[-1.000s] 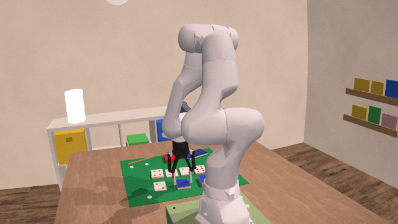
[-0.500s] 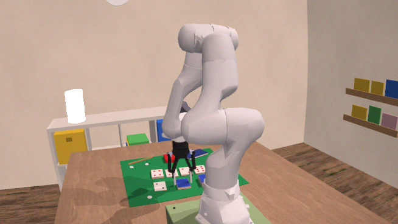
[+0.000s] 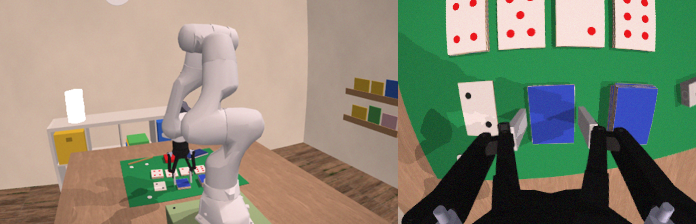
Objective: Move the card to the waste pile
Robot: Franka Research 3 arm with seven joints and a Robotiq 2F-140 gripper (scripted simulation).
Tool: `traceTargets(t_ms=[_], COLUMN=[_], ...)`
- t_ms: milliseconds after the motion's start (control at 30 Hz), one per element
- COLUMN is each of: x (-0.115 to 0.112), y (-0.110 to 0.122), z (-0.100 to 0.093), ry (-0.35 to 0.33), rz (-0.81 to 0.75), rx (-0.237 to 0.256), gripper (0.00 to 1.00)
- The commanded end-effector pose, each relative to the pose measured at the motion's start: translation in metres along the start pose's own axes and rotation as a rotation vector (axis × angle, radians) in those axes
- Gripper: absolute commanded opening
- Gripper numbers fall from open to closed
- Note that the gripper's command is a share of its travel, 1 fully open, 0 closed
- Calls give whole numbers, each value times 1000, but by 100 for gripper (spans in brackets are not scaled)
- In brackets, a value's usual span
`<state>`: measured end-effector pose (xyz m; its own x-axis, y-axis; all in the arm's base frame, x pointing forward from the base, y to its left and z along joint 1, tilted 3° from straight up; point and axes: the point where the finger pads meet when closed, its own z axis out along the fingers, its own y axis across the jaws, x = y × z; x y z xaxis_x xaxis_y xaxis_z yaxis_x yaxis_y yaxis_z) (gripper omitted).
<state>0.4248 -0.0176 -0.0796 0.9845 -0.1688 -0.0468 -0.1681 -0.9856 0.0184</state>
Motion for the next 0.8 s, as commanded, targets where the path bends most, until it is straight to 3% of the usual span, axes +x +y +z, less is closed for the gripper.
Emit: traceTargets(t_ms=[0, 300, 600, 767], x=[2, 2, 2, 2], y=[0, 0, 0, 0], z=[0, -10, -49, -49], ry=[4, 4, 4, 4], rz=[4, 4, 4, 4], rx=[1, 1, 1, 1], gripper=[50, 50, 50, 50])
